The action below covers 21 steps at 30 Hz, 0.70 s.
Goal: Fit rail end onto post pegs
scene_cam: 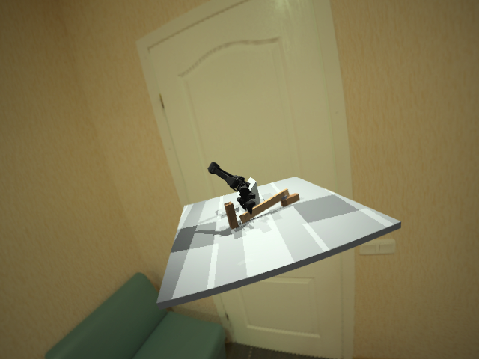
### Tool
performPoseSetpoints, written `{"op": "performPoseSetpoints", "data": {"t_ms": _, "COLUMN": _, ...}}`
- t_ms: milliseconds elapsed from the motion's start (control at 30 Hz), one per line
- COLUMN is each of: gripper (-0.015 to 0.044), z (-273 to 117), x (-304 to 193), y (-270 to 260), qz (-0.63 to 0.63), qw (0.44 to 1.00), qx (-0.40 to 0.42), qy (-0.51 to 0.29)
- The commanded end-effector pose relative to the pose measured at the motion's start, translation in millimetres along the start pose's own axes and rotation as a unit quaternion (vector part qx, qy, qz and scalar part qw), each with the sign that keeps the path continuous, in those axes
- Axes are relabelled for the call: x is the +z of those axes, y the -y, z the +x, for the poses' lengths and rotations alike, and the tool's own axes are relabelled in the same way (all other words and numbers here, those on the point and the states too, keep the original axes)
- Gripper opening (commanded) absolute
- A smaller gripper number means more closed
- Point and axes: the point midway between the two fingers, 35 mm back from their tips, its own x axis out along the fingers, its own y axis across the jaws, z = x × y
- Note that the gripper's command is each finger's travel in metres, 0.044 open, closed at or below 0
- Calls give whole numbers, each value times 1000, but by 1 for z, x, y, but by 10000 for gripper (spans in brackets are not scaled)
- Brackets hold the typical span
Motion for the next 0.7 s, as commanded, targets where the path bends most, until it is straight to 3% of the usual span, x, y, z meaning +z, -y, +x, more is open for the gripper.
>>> {"op": "performPoseSetpoints", "data": {"t_ms": 0, "gripper": 440, "z": 7, "x": 1, "y": -1, "qz": -3, "qw": 1000, "qx": 1, "qy": -1}}
{"op": "performPoseSetpoints", "data": {"t_ms": 667, "gripper": 440, "z": 39, "x": 0, "y": -3, "qz": -3, "qw": 1000, "qx": 2, "qy": -3}}
